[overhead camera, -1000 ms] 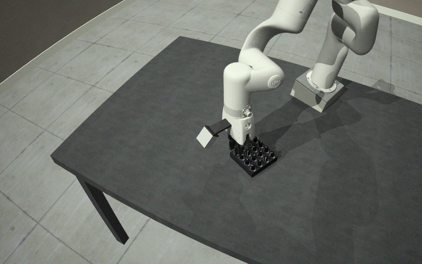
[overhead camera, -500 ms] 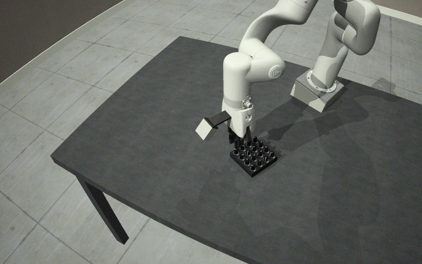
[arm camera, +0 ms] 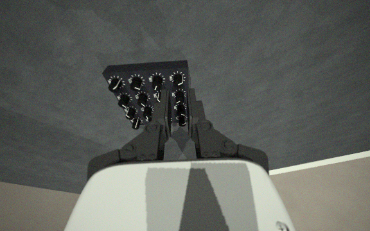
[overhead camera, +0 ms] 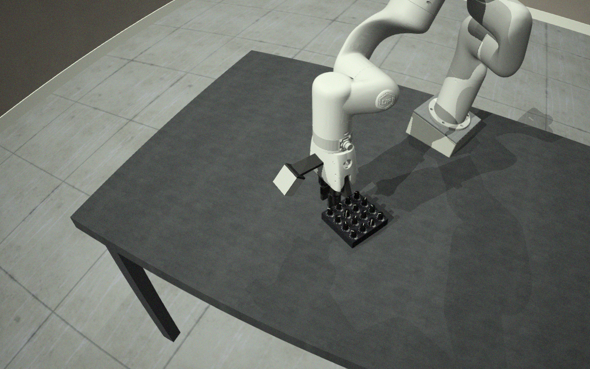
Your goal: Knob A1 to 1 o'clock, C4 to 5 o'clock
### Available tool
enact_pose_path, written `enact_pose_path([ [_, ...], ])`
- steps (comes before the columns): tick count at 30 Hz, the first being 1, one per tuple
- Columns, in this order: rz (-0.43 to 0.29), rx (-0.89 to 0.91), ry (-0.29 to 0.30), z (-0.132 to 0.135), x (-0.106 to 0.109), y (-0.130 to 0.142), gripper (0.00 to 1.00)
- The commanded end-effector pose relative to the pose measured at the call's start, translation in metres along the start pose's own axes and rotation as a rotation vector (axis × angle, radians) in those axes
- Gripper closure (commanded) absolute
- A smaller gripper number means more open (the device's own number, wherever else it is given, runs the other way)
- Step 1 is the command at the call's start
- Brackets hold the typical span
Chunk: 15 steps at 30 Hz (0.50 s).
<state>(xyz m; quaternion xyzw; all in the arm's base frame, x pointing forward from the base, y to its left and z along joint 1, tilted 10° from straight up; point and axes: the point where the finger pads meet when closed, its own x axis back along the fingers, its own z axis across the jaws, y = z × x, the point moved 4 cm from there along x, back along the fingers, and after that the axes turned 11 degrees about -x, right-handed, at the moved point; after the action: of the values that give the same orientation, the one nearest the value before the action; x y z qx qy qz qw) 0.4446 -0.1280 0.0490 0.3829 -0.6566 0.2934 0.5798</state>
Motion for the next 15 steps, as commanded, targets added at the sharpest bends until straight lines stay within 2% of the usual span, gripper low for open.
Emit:
enact_pose_path([
  [1,0.004,0.001,-0.001,-0.0002,0.0016,-0.0015,0.81],
  [7,0.002,0.064,0.000,-0.0001,0.0012,-0.0011,0.81],
  [11,-0.003,0.191,0.000,-0.0001,0.0005,-0.0003,0.81],
  [13,-0.003,0.191,0.000,-0.0001,0.0005,-0.0003,0.81],
  [15,-0.006,0.285,0.000,0.0000,0.0000,0.0003,0.81],
])
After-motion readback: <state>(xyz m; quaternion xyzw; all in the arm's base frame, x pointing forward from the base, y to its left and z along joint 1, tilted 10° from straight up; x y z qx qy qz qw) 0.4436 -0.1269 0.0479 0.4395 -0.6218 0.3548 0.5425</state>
